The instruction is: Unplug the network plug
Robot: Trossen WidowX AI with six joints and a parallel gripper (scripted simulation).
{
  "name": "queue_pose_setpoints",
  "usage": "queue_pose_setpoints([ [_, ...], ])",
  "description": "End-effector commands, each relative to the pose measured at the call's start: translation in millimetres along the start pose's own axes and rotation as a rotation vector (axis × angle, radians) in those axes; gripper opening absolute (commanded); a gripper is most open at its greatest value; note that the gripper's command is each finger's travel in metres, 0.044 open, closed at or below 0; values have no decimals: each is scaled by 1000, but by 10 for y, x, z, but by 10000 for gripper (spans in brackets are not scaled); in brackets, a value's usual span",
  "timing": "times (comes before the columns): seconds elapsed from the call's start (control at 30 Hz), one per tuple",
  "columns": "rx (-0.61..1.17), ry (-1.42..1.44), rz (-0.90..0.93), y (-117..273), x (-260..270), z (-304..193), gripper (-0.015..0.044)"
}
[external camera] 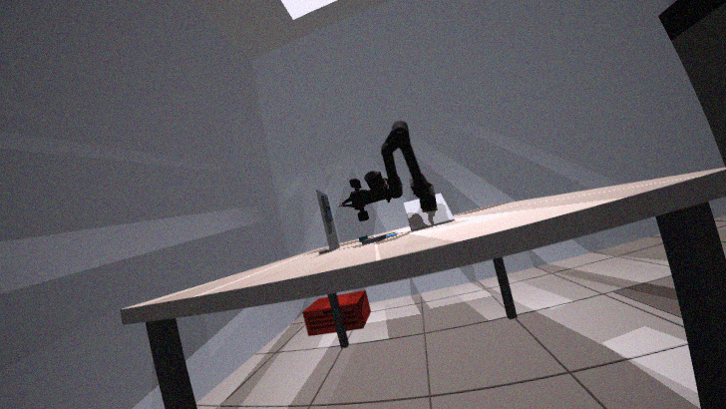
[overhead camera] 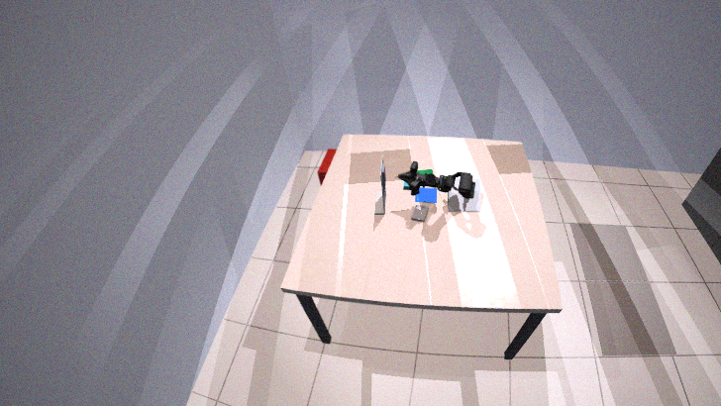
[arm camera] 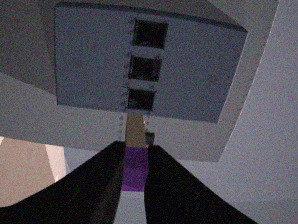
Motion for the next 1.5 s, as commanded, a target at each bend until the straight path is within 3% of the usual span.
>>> queue_pose_setpoints([
  [0.0,-4,4,5,28,7,-7,0],
  [1.47,26,-12,50,223,-550,-133,0],
])
Point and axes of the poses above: the point midway between the two fingers, 35 mm back from their tips, its own y axis back along the fingers, its own x axis across the jaws, z = x × y, the point moved 7 cm from there along y, back along the fingers, and after that the axes turned 6 degrees about y, right-handed, at the moved point
